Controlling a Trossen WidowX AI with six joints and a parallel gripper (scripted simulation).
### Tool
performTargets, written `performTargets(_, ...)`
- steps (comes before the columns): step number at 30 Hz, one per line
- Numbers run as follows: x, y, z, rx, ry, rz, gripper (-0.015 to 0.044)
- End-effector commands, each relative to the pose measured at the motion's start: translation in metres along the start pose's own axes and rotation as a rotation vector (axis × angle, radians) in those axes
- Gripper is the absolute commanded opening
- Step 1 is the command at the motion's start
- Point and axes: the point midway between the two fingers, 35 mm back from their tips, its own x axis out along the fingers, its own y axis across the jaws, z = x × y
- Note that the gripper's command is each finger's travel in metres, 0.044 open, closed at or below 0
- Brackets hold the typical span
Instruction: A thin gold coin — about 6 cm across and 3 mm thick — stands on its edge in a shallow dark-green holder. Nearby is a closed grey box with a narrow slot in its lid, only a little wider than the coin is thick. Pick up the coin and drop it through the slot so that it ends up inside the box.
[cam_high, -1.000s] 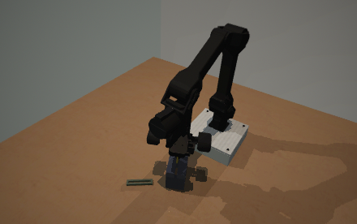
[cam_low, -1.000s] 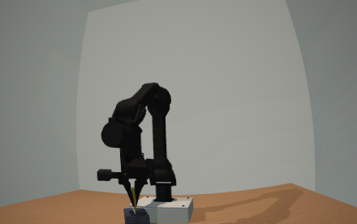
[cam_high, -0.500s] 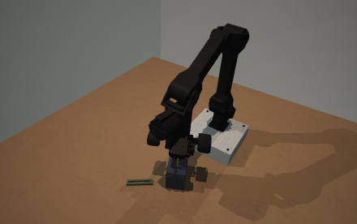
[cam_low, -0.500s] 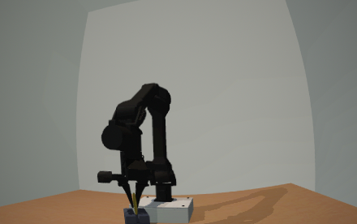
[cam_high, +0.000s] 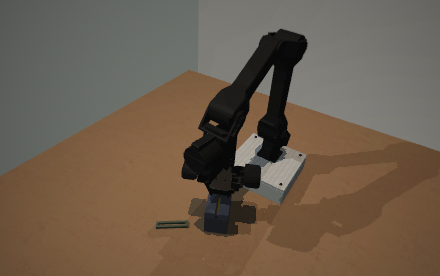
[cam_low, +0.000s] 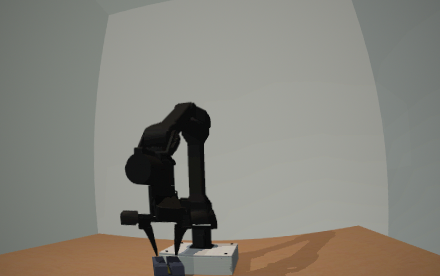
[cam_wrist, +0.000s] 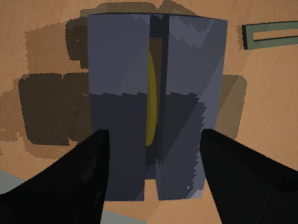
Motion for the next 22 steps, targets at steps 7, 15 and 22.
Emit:
performTargets(7, -0.027, 0.0, 0.0, 0.0, -0.001, -0.001, 0.0423)
performTargets(15, -0.061, 0.002, -0.004, 0.001, 0.004, 0.003, 0.044)
performTargets(22, -0.061, 0.002, -0.004, 0.001, 0.004, 0.003, 0.044)
